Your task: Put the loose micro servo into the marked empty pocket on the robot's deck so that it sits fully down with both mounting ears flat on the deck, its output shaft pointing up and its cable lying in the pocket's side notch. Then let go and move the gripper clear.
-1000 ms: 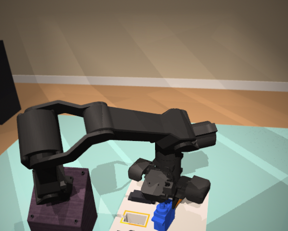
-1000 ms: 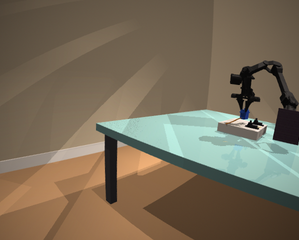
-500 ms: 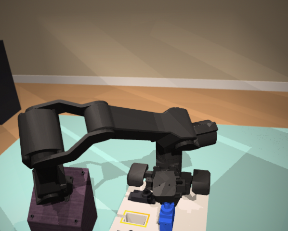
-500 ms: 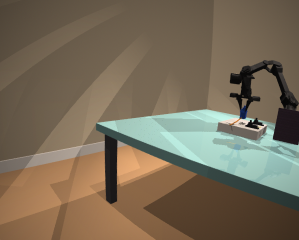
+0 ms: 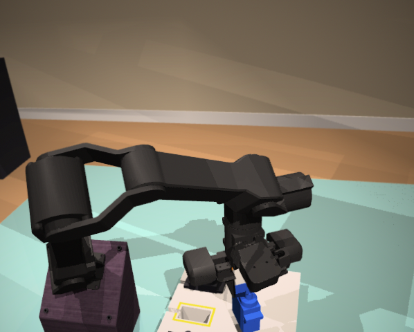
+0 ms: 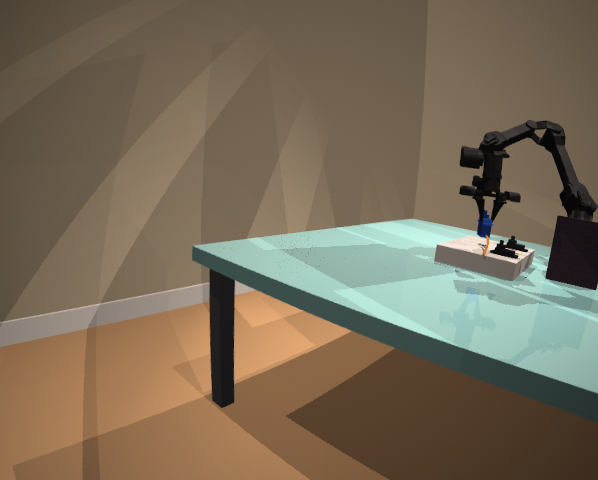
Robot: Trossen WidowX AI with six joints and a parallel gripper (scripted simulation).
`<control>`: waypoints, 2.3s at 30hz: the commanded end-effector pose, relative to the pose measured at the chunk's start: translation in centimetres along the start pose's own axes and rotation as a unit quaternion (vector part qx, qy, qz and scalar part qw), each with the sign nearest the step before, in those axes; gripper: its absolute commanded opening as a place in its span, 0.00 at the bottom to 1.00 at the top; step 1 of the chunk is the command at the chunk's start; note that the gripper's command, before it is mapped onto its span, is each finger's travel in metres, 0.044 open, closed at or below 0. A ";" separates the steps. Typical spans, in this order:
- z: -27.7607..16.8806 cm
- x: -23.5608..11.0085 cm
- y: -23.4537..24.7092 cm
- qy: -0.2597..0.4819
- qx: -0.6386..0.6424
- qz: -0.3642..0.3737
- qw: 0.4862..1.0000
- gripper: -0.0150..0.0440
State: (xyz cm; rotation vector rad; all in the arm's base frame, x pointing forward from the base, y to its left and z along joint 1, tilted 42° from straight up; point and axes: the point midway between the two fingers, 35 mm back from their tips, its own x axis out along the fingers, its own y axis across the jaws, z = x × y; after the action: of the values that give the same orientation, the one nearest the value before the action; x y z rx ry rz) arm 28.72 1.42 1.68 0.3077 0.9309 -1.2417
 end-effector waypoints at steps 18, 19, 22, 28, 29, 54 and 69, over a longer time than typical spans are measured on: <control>0.0 -0.3 0.3 0.000 -0.359 0.006 0.933 0.25; 0.0 -0.3 0.3 0.000 -0.375 0.006 0.927 0.25; 0.0 -0.3 0.3 0.000 -0.422 0.006 0.906 0.25; 0.0 -0.3 0.3 -0.001 -0.491 0.006 0.871 0.25; 0.0 -0.3 0.3 -0.001 -0.491 0.006 0.871 0.25; -4.7 -0.2 -7.3 0.001 -0.493 0.005 0.870 0.25; -5.8 0.7 -9.0 0.001 -0.493 0.005 0.870 0.25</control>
State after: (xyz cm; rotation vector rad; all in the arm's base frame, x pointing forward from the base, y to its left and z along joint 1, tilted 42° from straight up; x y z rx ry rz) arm 18.23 2.01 0.41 -0.5039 1.4330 -0.6218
